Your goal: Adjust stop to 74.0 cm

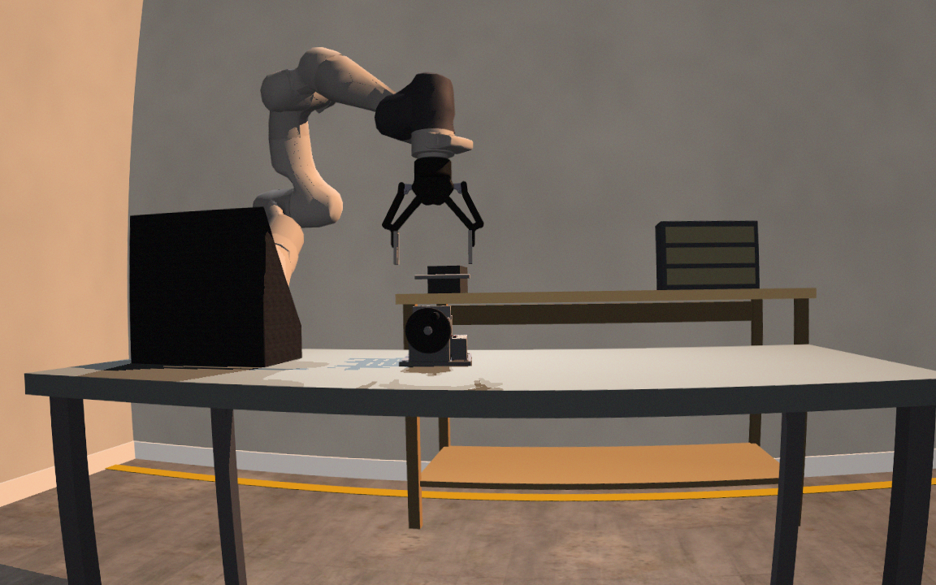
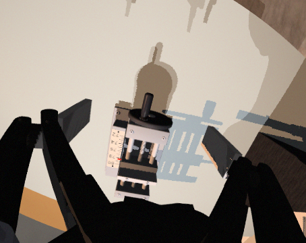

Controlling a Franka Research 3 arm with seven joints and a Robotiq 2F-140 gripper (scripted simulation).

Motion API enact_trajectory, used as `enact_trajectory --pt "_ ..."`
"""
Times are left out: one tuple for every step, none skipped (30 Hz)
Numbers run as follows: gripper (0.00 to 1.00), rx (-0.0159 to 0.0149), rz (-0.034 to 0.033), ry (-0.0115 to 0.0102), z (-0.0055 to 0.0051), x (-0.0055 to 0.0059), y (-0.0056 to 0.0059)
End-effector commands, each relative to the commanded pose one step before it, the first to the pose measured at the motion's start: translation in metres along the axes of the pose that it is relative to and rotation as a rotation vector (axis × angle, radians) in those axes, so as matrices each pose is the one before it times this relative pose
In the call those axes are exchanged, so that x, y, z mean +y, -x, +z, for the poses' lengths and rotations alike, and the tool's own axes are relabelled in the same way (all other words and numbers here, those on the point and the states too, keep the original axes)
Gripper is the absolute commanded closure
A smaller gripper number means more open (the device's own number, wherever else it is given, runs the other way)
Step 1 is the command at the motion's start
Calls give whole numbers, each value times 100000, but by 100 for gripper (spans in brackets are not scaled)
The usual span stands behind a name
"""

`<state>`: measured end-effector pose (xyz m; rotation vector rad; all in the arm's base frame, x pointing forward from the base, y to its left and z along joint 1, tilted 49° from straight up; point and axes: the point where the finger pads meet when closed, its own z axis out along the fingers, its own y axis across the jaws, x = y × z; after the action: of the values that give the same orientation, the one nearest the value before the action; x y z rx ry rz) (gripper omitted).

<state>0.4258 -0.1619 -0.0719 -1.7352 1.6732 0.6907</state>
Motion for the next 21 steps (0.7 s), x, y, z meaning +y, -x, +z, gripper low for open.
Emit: enact_trajectory --pt "0 -943 388 -435 -77 -61 164" --pt "0 -149 58 -88 15 -14 28" --pt "0 0 0 0 0 0 0" --pt "0 0 0 0 0 0 0" --pt "0 0 0 0 0 0 0" --pt "0 0 0 0 0 0 0" --pt "0 0 0 0 0 0 0" --pt "0 0 0 0 0 0 0" --pt "0 0 0 0 0 0 0" --pt "0 0 0 0 0 0 0" --pt "0 0 0 0 0 0 0" --pt "0 0 0 0 0 0 0" --pt "0 0 0 0 0 0 0" --pt "0 0 0 0 0 0 0" --pt "67 10 15 -1 0 -14 23" --pt "67 59 95 -7 0 -85 145" --pt "67 103 166 -11 1 -207 355" --pt "67 0 0 0 0 -374 645" --pt "67 0 0 0 0 -518 893" --pt "67 0 0 0 0 -639 1100" --pt "67 0 0 0 0 -722 1246"
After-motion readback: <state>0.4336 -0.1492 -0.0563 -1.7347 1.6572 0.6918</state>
